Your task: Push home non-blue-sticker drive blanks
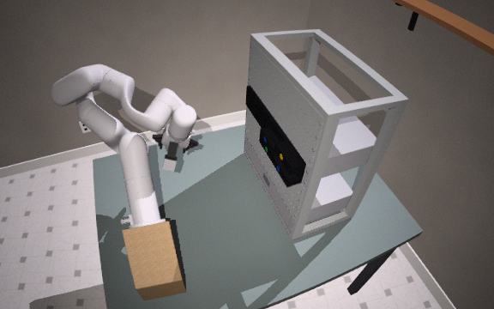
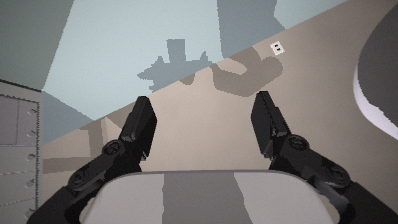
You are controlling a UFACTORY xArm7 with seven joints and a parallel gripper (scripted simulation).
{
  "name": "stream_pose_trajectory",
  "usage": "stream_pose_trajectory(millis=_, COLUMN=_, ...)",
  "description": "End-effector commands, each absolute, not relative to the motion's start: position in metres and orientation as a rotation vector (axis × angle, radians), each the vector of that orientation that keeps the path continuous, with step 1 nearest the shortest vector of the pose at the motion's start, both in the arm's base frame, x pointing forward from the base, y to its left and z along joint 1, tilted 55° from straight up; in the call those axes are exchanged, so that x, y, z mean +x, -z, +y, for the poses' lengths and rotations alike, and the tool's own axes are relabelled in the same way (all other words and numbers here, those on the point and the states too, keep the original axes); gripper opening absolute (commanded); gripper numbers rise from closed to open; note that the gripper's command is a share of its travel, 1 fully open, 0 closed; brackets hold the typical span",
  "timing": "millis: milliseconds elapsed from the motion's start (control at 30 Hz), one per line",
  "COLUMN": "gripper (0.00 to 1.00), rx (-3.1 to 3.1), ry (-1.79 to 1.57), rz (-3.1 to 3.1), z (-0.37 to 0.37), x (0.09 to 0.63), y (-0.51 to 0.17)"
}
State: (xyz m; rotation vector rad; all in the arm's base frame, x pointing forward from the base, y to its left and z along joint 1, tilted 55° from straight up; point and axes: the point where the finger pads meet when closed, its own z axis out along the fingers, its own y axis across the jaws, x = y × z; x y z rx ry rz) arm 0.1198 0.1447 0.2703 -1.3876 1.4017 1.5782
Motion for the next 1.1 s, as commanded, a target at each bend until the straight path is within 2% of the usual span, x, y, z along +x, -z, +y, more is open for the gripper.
stream_pose_trajectory(millis=0, gripper=1.0, rx=-1.311, ry=-1.595, rz=1.462, z=0.142, x=0.128, y=-0.269)
stream_pose_trajectory(millis=733, gripper=1.0, rx=-0.706, ry=-1.729, rz=1.766, z=0.118, x=0.181, y=-0.255)
stream_pose_trajectory(millis=1067, gripper=1.0, rx=-0.249, ry=-1.806, rz=1.856, z=0.09, x=0.213, y=-0.24)
